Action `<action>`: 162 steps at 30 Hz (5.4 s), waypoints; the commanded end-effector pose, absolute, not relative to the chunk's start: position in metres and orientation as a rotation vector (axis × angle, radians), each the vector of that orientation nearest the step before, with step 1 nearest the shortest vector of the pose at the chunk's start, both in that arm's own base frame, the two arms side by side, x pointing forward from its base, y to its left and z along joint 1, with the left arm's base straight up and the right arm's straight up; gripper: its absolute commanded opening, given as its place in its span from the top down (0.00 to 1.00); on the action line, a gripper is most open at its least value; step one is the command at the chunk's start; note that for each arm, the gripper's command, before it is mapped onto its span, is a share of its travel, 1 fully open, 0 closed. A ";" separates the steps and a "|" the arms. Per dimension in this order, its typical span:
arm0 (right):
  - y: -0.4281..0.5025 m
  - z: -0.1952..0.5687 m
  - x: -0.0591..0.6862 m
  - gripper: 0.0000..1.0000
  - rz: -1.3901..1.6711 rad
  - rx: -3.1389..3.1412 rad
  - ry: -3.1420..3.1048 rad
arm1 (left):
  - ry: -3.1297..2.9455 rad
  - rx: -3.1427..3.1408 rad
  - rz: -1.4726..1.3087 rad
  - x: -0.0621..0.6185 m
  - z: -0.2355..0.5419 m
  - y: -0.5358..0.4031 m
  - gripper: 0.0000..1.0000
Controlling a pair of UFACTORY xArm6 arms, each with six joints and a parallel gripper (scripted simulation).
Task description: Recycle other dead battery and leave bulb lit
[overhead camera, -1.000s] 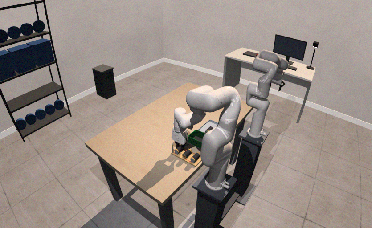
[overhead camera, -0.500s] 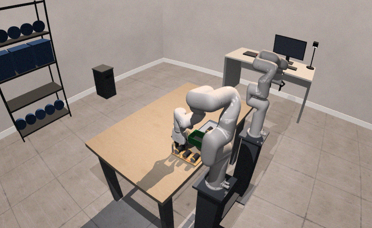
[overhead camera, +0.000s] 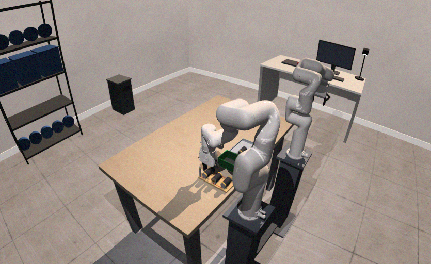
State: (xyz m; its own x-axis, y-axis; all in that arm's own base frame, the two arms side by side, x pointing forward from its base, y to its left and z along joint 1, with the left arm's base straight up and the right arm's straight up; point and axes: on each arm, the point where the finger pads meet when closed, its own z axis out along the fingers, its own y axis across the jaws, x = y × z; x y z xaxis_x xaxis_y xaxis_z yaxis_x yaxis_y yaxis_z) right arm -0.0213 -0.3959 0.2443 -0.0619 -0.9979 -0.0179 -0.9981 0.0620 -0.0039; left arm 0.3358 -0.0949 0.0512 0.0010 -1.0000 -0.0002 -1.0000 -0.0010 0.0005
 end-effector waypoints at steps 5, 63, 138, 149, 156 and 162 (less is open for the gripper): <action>-0.399 0.250 -0.021 0.00 0.000 -2.162 2.280 | -2.215 2.235 0.024 0.341 0.072 -0.097 0.49; -0.399 0.250 -0.021 0.00 0.000 -2.162 2.280 | -2.221 2.229 0.025 0.340 0.150 -0.097 0.49; -0.399 0.250 -0.021 0.00 0.000 -2.162 2.280 | -2.240 2.207 0.025 0.209 0.117 -0.085 0.49; -0.399 0.250 -0.021 0.00 0.000 -2.162 2.280 | -2.240 2.207 0.025 0.210 0.094 -0.085 0.49; -0.399 0.250 -0.021 0.00 0.000 -2.162 2.280 | -2.240 2.207 0.025 0.210 0.094 -0.085 0.49; -0.399 0.250 -0.021 0.00 0.000 -2.162 2.280 | -2.240 2.208 0.024 0.210 0.080 -0.085 0.49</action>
State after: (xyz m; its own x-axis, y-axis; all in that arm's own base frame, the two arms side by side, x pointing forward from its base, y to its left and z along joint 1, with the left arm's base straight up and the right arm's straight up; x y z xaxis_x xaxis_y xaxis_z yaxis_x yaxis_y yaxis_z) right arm -0.0213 -0.3959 0.2443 -0.0619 -0.9979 -0.0179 -0.9981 0.0620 -0.0039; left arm 0.2057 -0.0828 0.0858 -0.0135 -0.9999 0.0002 -0.9999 0.0135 -0.0006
